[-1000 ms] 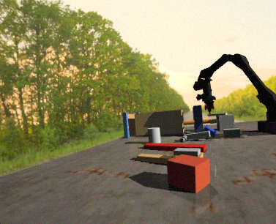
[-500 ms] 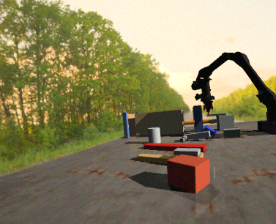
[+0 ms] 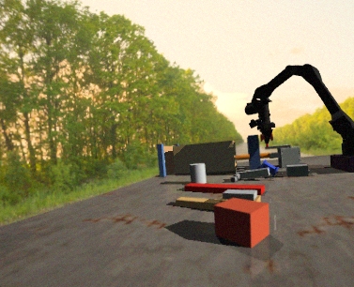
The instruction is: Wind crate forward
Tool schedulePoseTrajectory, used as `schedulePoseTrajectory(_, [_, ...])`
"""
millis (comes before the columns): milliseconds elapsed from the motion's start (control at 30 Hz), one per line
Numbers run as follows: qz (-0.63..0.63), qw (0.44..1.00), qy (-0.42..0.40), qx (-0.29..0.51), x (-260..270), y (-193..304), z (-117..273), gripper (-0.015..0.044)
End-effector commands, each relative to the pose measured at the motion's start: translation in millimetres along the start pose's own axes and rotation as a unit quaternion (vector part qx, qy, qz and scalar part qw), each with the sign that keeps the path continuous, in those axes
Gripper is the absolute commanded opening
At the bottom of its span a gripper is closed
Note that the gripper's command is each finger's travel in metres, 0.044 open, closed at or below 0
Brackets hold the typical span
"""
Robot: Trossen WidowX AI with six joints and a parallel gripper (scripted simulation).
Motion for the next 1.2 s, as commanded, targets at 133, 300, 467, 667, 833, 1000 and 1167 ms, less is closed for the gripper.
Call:
schedulePoseTrajectory(133, [0.008, 1.000, -0.022, 0.003, 26, -1, -2, 0.0000])
schedulePoseTrajectory(300, [0.008, 1.000, -0.023, 0.003, 32, 0, -2, 0.0000])
schedulePoseTrajectory(467, [0.008, 1.000, -0.023, 0.003, 39, 1, -2, 0.0000])
schedulePoseTrajectory(667, [0.008, 1.000, -0.023, 0.003, 47, 3, -2, 0.0000])
schedulePoseTrajectory(833, [0.008, 1.000, -0.024, 0.003, 53, 5, -2, 0.0000])
schedulePoseTrajectory(1000, [0.008, 1.000, -0.024, 0.003, 59, 8, -1, 0.0000])
schedulePoseTrajectory(1167, [0.008, 1.000, -0.024, 0.003, 65, 11, -1, 0.0000])
Point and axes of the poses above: the point midway between the two fingers, 35 mm back from their tips, its own z axis back along the fingers, its own x axis across the jaws, y = z × x, the point moved 3 cm from there along z, back along the fingers, and after that the axes turned 1 degree about -z, right-handed, at the moved point
